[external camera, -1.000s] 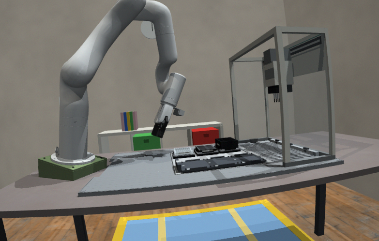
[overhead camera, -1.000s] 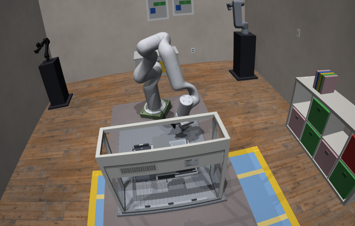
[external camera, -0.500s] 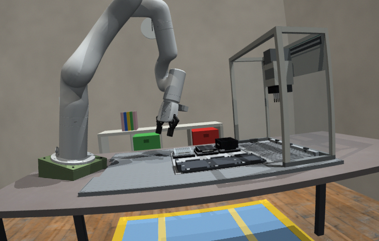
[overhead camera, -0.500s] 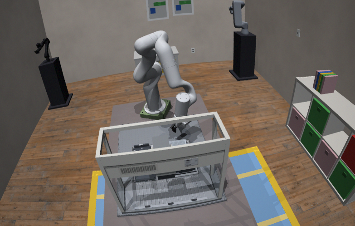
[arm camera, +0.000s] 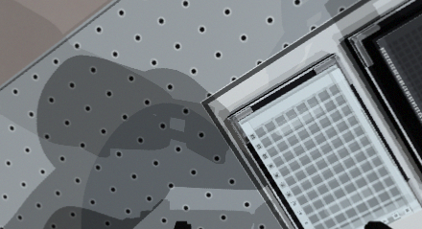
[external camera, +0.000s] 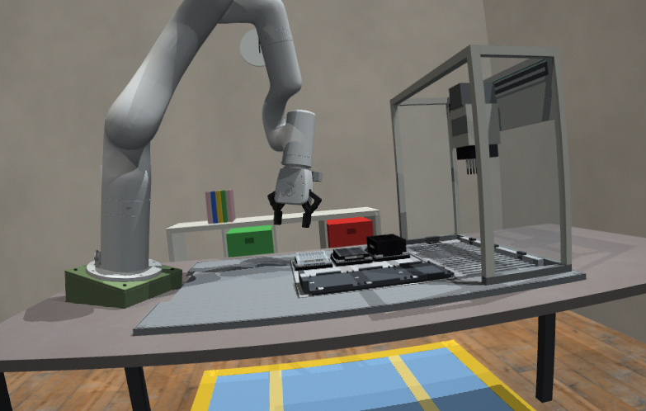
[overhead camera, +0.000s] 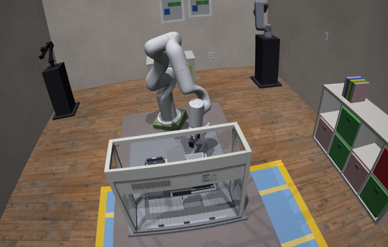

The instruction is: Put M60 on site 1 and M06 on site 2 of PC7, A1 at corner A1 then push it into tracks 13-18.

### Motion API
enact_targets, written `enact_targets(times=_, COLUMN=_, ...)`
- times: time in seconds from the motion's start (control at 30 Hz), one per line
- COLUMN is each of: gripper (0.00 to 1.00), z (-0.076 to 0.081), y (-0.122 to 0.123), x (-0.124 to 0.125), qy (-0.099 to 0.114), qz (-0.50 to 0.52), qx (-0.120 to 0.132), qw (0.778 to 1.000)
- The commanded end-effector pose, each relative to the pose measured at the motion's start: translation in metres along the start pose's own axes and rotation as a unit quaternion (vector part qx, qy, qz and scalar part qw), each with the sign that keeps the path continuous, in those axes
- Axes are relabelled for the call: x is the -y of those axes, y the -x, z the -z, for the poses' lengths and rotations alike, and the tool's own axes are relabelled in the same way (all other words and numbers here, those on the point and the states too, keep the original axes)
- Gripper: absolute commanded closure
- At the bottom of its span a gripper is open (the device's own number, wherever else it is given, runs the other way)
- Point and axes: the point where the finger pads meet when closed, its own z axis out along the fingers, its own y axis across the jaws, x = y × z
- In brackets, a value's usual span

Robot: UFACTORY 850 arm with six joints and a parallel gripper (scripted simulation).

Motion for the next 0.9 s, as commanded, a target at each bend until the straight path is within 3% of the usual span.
enact_targets(times=0.0, gripper=0.0, z=0.006, y=-0.003, x=-0.013, qy=0.011, qz=0.071, qx=-0.023, qw=0.997)
enact_targets(times=0.57, gripper=0.0, z=0.028, y=-0.01, x=-0.046, qy=0.073, qz=0.269, qx=-0.059, qw=0.959)
enact_targets(times=0.87, gripper=0.0, z=0.028, y=-0.01, x=-0.046, qy=0.074, qz=0.272, qx=-0.059, qw=0.958)
